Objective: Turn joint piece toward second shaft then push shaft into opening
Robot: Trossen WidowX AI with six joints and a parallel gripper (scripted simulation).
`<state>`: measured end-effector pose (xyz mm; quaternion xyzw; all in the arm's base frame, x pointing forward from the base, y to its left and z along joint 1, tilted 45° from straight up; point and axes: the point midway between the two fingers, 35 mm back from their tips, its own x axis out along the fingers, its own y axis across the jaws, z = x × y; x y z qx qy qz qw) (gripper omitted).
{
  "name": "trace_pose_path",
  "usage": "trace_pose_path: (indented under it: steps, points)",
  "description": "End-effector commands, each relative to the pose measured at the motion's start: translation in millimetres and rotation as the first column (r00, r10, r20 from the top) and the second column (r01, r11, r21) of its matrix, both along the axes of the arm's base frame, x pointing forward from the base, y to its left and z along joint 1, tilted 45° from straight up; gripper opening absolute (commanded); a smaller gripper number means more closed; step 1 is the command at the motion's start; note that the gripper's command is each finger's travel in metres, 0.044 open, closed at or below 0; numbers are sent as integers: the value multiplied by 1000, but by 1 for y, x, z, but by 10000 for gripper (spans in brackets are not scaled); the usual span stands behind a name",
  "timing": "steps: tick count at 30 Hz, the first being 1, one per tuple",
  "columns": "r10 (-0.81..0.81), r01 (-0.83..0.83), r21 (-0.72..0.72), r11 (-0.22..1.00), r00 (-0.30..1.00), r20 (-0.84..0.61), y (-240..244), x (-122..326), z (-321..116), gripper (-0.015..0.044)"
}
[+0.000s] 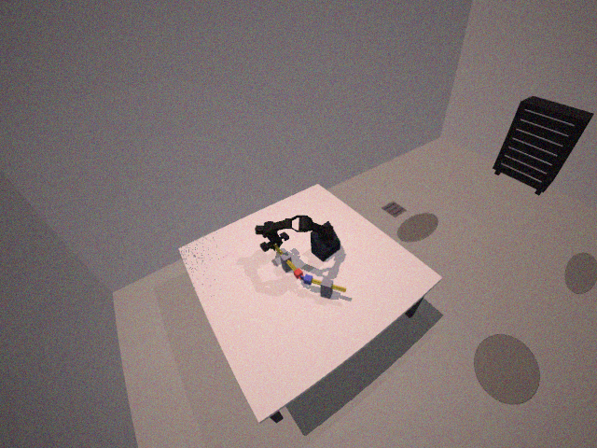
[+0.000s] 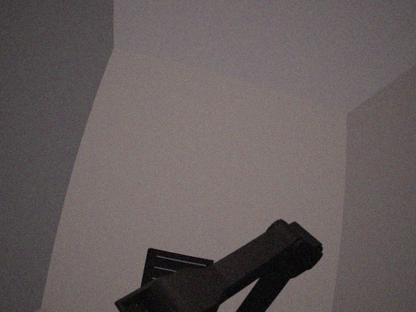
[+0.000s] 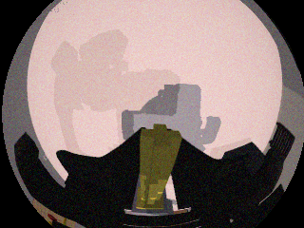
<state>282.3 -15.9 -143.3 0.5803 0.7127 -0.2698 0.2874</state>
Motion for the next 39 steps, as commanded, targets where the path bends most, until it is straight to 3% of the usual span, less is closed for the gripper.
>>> trace_pose_path:
  steps: [1, 6, 9, 14, 28, 39]
  points:
    - [2, -2, 0, 1000, 1000, 0, 0, 0, 0, 0]
    - [2, -2, 0, 1000, 1000, 0, 0, 0, 0, 0]
    - [2, -2, 0, 1000, 1000, 0, 0, 0, 0, 67]
    - [2, -2, 0, 1000, 1000, 0, 0, 0, 0, 67]
    - [2, -2, 0, 1000, 1000, 0, 0, 0, 0, 434]
    - [2, -2, 1, 1000, 1000, 0, -2, 1, 2, 440]
